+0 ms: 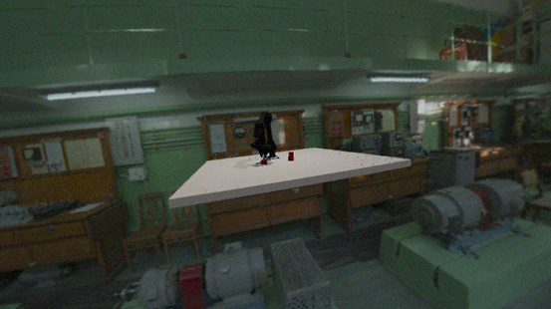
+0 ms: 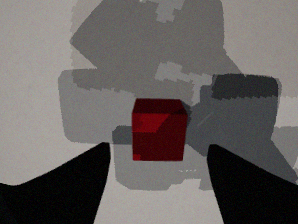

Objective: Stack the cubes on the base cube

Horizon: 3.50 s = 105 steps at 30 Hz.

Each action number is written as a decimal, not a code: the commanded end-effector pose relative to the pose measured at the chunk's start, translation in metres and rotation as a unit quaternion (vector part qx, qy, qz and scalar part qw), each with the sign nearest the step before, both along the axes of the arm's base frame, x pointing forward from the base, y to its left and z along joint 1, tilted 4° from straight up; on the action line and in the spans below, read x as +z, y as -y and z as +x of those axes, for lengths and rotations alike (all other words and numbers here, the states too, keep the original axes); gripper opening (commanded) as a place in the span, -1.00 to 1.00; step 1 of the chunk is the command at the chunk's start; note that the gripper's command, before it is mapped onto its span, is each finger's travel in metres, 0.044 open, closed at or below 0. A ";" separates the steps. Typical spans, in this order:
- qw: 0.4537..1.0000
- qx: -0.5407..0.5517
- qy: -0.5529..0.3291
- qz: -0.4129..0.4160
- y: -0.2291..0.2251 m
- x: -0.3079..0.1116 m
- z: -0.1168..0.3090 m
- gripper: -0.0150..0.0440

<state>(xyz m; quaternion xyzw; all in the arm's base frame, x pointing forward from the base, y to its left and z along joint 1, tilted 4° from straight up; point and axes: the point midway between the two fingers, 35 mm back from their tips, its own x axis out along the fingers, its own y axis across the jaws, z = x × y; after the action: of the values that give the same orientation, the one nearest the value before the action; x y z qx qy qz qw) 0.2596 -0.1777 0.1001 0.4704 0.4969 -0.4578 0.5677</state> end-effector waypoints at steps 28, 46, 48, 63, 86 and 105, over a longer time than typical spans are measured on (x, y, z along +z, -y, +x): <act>1.000 0.001 0.000 0.003 0.000 -0.034 0.002 -0.14; 1.000 0.017 0.019 -0.013 -0.001 -0.006 0.014 -0.14; 1.000 0.016 0.018 -0.013 0.000 -0.003 0.013 -0.14; 1.000 0.012 0.013 -0.008 0.000 0.021 0.009 -0.14; 1.000 0.005 0.004 -0.001 -0.002 0.057 -0.001 -0.14; 1.000 0.026 -0.001 0.001 -0.017 0.074 0.001 -0.14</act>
<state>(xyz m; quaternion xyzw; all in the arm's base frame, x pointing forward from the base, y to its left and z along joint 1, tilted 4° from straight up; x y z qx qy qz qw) 0.2550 -0.1686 0.1720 0.4653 0.5052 -0.4519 0.5693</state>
